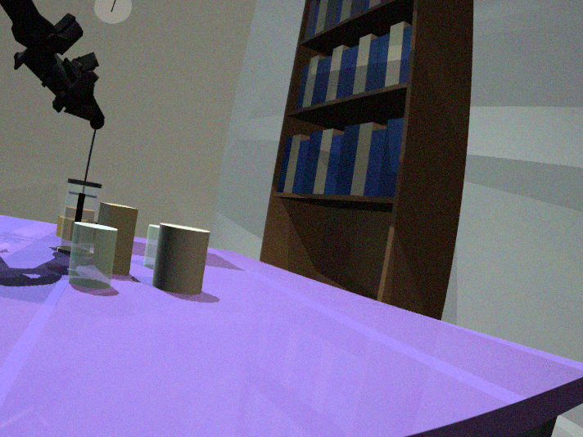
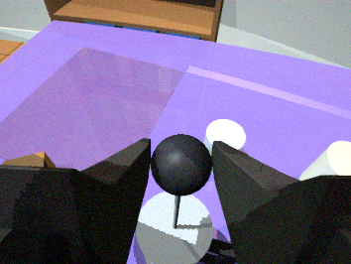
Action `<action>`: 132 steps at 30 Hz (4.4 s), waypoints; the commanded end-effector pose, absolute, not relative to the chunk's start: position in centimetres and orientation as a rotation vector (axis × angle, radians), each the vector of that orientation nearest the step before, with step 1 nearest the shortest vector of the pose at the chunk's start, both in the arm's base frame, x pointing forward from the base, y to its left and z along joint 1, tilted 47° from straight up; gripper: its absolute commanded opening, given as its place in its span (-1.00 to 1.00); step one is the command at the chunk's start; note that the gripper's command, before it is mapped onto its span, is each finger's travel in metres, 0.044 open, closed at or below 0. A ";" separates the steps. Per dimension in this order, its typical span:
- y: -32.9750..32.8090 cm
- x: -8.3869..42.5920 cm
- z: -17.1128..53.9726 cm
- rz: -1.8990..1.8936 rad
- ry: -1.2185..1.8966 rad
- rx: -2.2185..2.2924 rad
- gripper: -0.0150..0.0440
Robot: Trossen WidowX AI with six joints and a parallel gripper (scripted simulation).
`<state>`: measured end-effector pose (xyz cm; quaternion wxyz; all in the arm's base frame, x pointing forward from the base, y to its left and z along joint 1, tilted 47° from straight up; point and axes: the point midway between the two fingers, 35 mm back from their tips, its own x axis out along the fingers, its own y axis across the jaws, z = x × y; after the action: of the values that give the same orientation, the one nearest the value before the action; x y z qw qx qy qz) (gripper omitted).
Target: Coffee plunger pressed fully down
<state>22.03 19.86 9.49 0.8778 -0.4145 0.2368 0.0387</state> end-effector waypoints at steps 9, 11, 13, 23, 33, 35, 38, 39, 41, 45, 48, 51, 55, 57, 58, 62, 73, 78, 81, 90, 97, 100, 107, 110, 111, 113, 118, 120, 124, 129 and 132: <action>19.5 22.1 9.0 0.081 0.498 -0.874 -0.07; 19.3 22.2 8.7 0.081 0.499 -0.874 -0.07; 19.2 22.3 8.4 0.081 0.500 -0.873 -0.07; 18.3 22.7 7.1 0.082 0.504 -0.872 -0.07; 17.3 23.1 5.8 0.083 0.506 -0.871 -0.07; 17.1 23.1 5.6 0.083 0.506 -0.871 -0.07; 16.8 23.2 5.2 0.083 0.507 -0.871 -0.07; 16.7 23.3 5.1 0.083 0.507 -0.871 -0.07; 16.5 23.4 4.8 0.083 0.506 -0.871 -0.07; 16.1 23.5 4.3 0.084 0.506 -0.871 -0.07; 15.7 23.6 4.0 0.084 0.505 -0.872 -0.07; 15.4 23.8 3.6 0.084 0.505 -0.872 -0.07; 15.0 24.0 3.2 0.084 0.503 -0.873 -0.07; 14.8 24.1 3.0 0.084 0.502 -0.873 -0.07; 14.6 24.1 2.9 0.084 0.502 -0.873 -0.07; 14.3 24.4 2.5 0.083 0.499 -0.874 -0.07; 14.2 25.6 2.0 0.082 0.494 -0.876 -0.07; 14.4 25.9 1.9 0.081 0.494 -0.875 -0.07; 14.5 25.9 1.8 0.081 0.494 -0.875 -0.07; 14.7 26.0 1.7 0.081 0.494 -0.875 -0.07; 14.8 26.0 1.6 0.081 0.494 -0.875 -0.07; 14.8 26.0 1.6 0.081 0.494 -0.875 -0.07; 14.9 26.0 1.6 0.081 0.494 -0.875 -0.07; 15.0 26.0 1.6 0.081 0.494 -0.875 -0.07; 15.0 25.9 1.6 0.081 0.494 -0.875 -0.07; 14.9 25.9 1.5 0.081 0.494 -0.875 -0.07; 15.4 25.9 1.9 0.091 0.479 -0.867 -0.07; 15.4 25.9 1.9 0.091 0.479 -0.867 -0.07; 15.4 25.9 1.9 0.091 0.479 -0.867 -0.07; 15.4 25.9 1.9 0.091 0.479 -0.867 0.37; 15.4 25.9 1.9 0.091 0.479 -0.867 0.64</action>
<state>25.95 15.36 1.91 0.8785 -0.4173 0.2287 0.0428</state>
